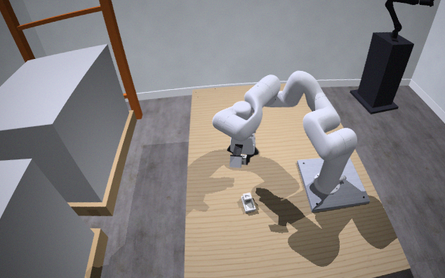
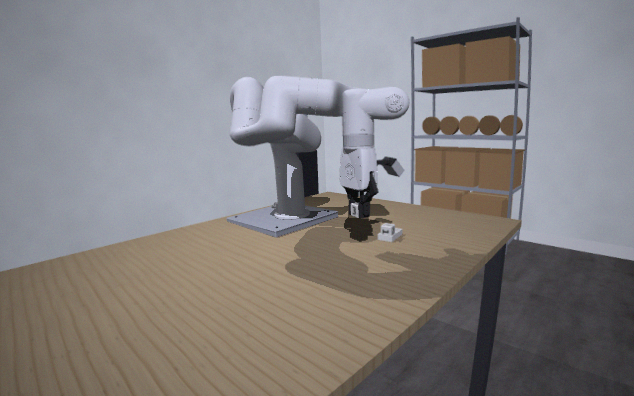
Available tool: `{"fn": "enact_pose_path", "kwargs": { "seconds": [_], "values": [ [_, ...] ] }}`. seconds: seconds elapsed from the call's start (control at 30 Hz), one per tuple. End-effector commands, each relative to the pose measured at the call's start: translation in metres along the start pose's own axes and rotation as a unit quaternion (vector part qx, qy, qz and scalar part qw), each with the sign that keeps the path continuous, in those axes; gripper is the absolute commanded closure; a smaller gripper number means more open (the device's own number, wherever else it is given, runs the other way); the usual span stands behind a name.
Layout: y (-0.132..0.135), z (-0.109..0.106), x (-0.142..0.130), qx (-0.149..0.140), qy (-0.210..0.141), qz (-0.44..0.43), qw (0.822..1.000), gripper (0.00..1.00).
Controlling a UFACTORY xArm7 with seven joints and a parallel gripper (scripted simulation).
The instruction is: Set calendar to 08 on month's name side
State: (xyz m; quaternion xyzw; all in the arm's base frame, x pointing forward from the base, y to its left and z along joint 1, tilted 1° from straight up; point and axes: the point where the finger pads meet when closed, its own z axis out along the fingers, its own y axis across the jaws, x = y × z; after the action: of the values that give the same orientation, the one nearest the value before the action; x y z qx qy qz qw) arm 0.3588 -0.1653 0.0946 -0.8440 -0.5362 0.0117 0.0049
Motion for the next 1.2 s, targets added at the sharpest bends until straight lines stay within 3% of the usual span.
{"fn": "enact_pose_path", "kwargs": {
  "seconds": [0.0, 0.47, 0.77, 1.17],
  "values": [
    [0.001, -0.001, 0.0, -0.001, 0.0, -0.001, 1.0, 0.71],
    [0.001, 0.006, 0.0, -0.001, 0.0, -0.001, 1.0, 0.71],
    [0.001, 0.033, 0.0, -0.001, 0.0, -0.001, 1.0, 0.71],
    [0.001, 0.085, -0.001, -0.001, 0.0, -0.001, 1.0, 0.71]
  ]
}}
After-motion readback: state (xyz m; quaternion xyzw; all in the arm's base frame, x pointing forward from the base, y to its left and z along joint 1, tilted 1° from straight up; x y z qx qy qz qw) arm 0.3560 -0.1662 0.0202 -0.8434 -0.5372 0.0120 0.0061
